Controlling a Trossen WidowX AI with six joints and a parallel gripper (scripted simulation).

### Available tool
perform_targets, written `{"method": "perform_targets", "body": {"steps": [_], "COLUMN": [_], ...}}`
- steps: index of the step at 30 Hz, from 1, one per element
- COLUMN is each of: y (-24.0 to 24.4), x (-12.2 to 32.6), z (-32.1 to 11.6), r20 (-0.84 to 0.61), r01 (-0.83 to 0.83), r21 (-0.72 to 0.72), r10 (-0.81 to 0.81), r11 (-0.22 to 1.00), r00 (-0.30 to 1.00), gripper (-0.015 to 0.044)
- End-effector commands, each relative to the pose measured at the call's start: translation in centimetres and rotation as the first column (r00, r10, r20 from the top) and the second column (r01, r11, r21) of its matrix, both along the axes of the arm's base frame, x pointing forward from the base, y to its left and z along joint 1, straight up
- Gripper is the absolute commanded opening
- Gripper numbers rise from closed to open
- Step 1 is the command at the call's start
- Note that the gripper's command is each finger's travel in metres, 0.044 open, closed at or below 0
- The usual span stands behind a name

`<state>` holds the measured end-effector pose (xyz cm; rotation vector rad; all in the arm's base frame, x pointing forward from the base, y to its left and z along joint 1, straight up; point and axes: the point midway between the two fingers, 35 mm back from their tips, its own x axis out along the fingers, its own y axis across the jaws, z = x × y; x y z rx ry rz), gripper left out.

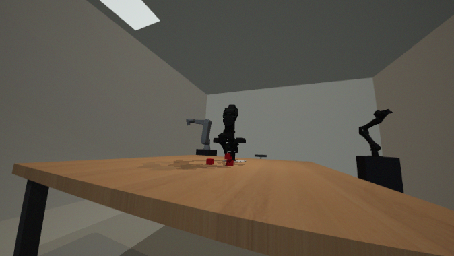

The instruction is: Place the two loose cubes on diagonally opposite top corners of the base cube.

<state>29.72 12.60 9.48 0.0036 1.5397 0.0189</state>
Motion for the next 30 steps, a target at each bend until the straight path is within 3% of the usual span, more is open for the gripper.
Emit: {"method": "perform_targets", "body": {"steps": [1,23,27,30], "y": [-0.03,-0.02,-0.02,-0.02], "x": [-0.02,-0.02,-0.02,-0.02], "z": [-0.26,-0.40,-0.40,-0.40], "r20": [-0.005,-0.005,-0.005,-0.005], "r01": [0.005,-0.001,-0.001,-0.001], "r21": [-0.002,-0.003,-0.003,-0.003], "r10": [-0.005,0.001,0.001,0.001], "r11": [1.000,1.000,1.000,1.000], "r00": [1.000,1.000,1.000,1.000], "gripper": [0.0105,0.0105,0.0205,0.0205]}}
